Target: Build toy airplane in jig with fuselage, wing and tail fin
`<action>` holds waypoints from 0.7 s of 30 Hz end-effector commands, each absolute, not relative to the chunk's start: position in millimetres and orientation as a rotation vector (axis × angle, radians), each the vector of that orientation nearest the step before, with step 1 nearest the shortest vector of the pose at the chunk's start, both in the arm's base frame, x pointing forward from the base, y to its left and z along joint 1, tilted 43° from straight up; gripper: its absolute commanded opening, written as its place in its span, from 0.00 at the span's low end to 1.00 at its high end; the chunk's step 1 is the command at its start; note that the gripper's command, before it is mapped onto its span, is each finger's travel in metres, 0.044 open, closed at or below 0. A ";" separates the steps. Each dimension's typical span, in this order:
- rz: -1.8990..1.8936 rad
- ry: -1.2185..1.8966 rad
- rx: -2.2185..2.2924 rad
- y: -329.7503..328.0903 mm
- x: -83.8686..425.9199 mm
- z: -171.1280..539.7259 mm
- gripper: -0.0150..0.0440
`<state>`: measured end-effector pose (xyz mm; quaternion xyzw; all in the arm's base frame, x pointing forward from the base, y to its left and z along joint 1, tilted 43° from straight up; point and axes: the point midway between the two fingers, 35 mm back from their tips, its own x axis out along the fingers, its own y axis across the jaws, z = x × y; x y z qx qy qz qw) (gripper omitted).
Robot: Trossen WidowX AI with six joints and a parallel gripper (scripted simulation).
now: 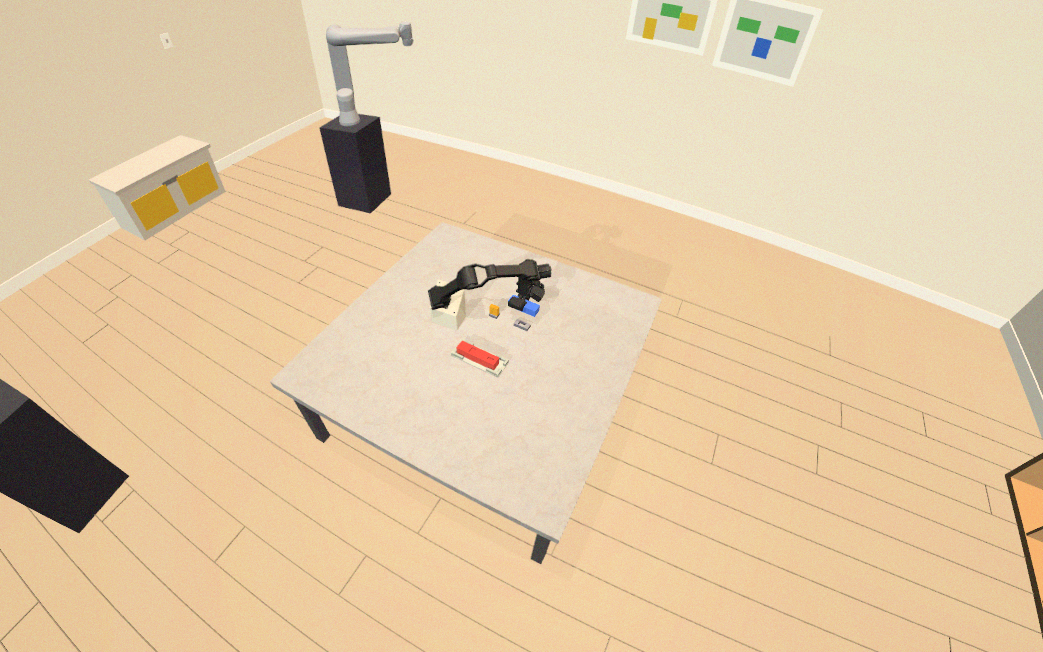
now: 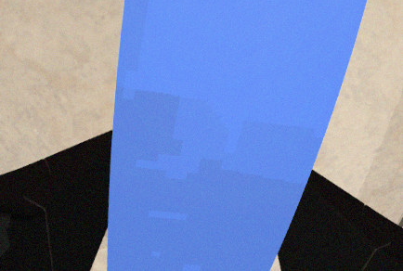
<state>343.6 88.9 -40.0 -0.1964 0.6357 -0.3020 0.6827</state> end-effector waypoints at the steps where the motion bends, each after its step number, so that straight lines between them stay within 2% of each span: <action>1: -0.686 1.426 -0.432 96.4 342.5 -29.9 0.25; 9: -0.699 1.427 -0.431 104.8 339.8 -15.5 0.25; 21: -0.812 1.356 -0.281 76.1 337.9 9.3 0.25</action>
